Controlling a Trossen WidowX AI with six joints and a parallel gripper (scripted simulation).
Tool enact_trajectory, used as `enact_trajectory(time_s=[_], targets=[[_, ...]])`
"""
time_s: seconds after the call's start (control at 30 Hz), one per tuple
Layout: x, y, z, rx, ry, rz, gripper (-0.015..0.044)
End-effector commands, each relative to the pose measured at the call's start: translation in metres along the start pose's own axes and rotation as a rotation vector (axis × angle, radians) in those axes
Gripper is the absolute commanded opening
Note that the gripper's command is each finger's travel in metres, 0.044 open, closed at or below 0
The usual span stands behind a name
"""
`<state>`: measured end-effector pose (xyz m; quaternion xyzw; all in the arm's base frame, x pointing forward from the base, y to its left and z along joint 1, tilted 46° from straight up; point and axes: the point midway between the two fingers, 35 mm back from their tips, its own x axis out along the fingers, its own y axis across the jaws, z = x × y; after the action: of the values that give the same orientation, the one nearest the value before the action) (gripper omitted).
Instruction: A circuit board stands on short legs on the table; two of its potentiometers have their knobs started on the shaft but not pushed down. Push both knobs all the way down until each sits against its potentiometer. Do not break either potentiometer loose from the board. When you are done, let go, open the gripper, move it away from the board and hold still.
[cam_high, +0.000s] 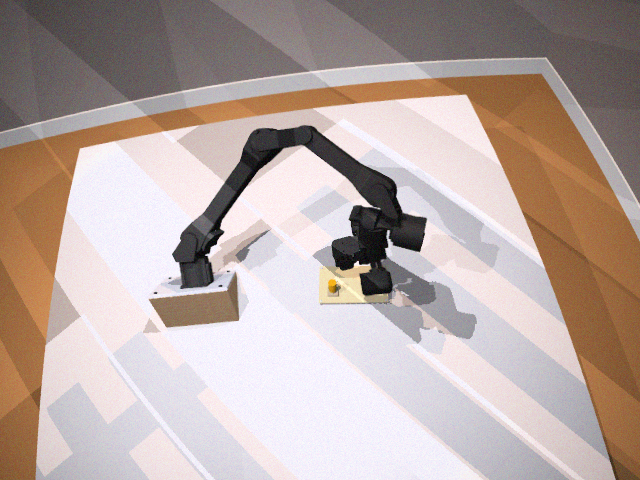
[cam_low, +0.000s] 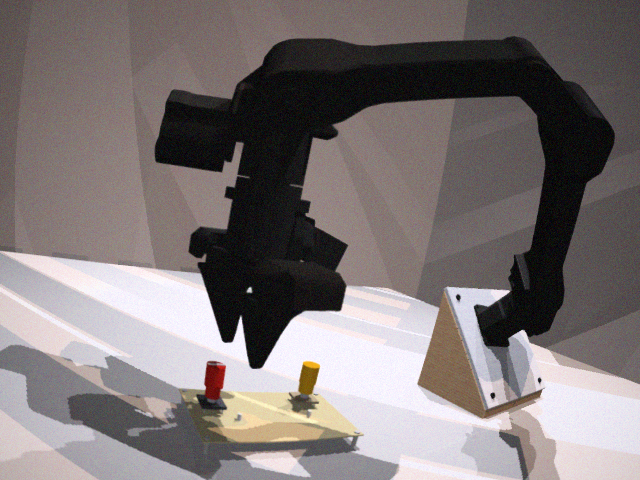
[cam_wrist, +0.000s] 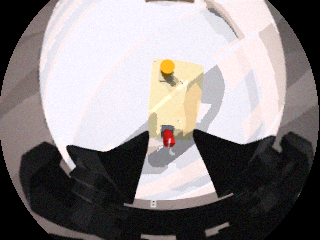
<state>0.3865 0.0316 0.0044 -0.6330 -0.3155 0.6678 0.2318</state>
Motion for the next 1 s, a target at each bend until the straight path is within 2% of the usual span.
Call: enact_trajectory(time_s=[0.0, 0.07, 0.4, 0.97], targets=[[-0.018, 0.002, 0.038, 0.002, 0.013, 0.011, 0.0394], [-0.023, 0.001, 0.061, 0.003, 0.013, 0.012, 0.0440], [-0.021, -0.011, 0.172, 0.002, 0.011, 0.008, 0.0440], [-0.021, -0.011, 0.174, 0.002, 0.011, 0.007, 0.0440]])
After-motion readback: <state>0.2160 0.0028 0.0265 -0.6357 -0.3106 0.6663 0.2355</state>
